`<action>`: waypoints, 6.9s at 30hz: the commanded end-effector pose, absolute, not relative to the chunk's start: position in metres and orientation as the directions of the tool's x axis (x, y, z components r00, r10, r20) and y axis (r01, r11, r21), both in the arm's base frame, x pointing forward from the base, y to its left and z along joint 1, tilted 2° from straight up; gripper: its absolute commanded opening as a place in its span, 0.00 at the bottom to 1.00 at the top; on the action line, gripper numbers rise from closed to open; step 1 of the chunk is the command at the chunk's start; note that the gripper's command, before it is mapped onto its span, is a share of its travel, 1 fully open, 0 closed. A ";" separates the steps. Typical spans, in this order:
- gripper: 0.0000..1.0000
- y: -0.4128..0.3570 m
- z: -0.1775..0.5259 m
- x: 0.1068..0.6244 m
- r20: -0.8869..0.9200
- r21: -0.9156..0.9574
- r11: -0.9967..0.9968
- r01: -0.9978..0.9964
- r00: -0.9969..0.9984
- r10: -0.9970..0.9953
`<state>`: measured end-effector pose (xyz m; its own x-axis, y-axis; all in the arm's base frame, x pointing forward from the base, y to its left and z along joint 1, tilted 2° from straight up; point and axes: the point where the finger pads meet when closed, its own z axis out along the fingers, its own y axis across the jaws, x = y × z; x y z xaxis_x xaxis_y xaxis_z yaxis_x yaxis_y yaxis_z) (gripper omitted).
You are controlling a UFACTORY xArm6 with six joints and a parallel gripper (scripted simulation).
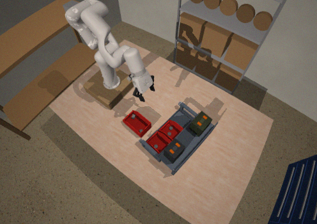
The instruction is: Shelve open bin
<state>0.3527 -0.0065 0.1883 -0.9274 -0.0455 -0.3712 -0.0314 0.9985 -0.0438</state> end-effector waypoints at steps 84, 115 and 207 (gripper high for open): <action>1.00 -0.018 0.190 0.345 -0.375 -0.044 0.999 -0.032 -0.926 -0.046; 1.00 -0.018 0.190 0.345 -0.375 -0.044 0.999 -0.032 -0.926 -0.046; 1.00 -0.122 0.190 0.338 -0.039 0.007 0.999 0.047 -0.998 0.048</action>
<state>0.3371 -0.0991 0.1892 -0.9982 0.0495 -0.0351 0.0494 0.9988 0.0043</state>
